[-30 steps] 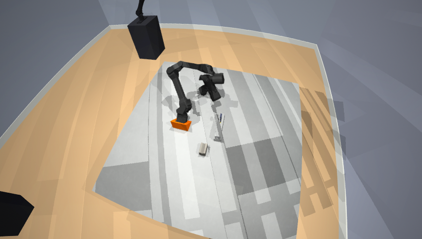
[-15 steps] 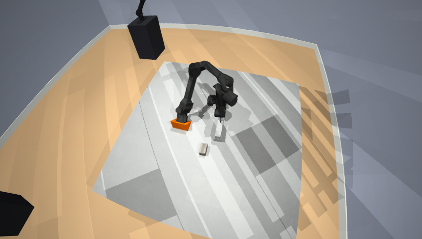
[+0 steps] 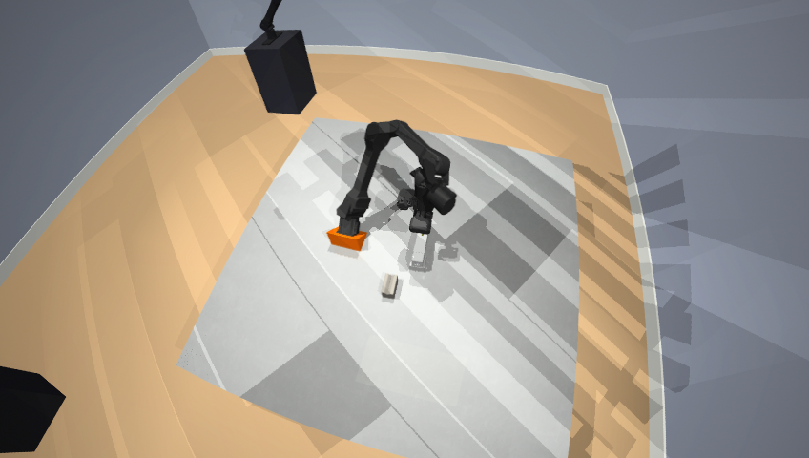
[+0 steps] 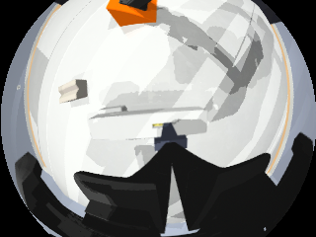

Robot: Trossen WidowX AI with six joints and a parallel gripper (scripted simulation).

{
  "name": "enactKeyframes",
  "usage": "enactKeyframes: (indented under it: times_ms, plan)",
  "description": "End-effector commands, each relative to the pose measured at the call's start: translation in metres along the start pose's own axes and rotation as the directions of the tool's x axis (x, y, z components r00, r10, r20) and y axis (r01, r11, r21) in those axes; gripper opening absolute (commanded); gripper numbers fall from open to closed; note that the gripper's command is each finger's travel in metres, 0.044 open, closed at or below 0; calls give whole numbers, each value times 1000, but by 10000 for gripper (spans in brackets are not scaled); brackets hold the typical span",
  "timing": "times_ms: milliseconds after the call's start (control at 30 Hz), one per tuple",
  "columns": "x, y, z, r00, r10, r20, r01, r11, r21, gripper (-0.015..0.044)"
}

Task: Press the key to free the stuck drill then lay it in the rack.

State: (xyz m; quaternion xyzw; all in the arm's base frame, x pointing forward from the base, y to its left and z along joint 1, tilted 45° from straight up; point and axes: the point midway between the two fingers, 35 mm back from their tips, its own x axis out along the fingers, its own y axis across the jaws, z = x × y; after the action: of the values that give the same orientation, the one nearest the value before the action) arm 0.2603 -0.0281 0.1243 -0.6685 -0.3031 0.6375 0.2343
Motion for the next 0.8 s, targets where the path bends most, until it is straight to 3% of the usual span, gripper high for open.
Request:
enactKeyframes:
  times_ms: [0,767]
  plan:
    - [3,3,2,1000,2,6,-2,1000,9,0]
    - [1,1,6,1000,2,6,-2,1000,9,0]
